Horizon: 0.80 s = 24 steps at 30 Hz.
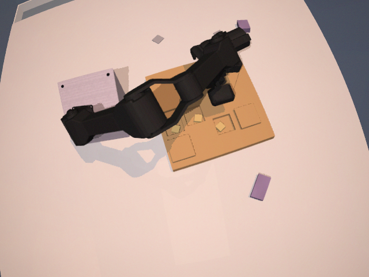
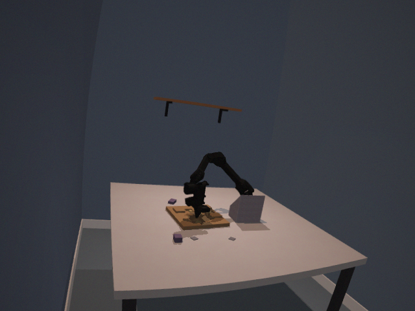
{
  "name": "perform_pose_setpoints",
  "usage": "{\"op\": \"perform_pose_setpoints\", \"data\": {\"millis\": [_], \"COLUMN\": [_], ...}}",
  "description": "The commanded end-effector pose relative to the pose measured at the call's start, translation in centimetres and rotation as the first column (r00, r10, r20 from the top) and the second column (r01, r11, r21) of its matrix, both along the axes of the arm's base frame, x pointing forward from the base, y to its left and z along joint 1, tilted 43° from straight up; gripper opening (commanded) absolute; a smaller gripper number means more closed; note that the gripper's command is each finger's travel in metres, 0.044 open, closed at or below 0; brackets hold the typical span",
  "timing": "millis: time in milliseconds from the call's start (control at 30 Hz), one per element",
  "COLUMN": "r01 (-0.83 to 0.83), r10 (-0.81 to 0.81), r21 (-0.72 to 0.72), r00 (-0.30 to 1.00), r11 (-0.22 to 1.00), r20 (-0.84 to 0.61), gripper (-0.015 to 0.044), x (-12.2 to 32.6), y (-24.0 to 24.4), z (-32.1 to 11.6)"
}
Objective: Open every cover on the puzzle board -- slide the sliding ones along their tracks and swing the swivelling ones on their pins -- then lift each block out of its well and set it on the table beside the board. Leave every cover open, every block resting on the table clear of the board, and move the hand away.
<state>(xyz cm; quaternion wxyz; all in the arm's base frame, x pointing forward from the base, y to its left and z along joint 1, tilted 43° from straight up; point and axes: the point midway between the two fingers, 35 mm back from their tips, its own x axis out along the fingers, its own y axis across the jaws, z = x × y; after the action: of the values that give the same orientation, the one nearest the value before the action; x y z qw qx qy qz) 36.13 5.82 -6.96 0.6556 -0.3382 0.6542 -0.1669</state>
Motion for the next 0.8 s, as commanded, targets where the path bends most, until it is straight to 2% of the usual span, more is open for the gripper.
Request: {"op": "perform_pose_setpoints", "data": {"millis": [0, 767], "r01": [-0.002, -0.002], "r10": [0.002, 0.002], "r21": [-0.003, -0.004], "r00": [1.000, 1.000], "r11": [1.000, 1.000], "r20": [0.005, 0.006], "gripper": [0.0000, 0.0000], "x": [0.7, 2.5], "y": [-0.4, -1.3], "z": [0.6, 1.7]}}
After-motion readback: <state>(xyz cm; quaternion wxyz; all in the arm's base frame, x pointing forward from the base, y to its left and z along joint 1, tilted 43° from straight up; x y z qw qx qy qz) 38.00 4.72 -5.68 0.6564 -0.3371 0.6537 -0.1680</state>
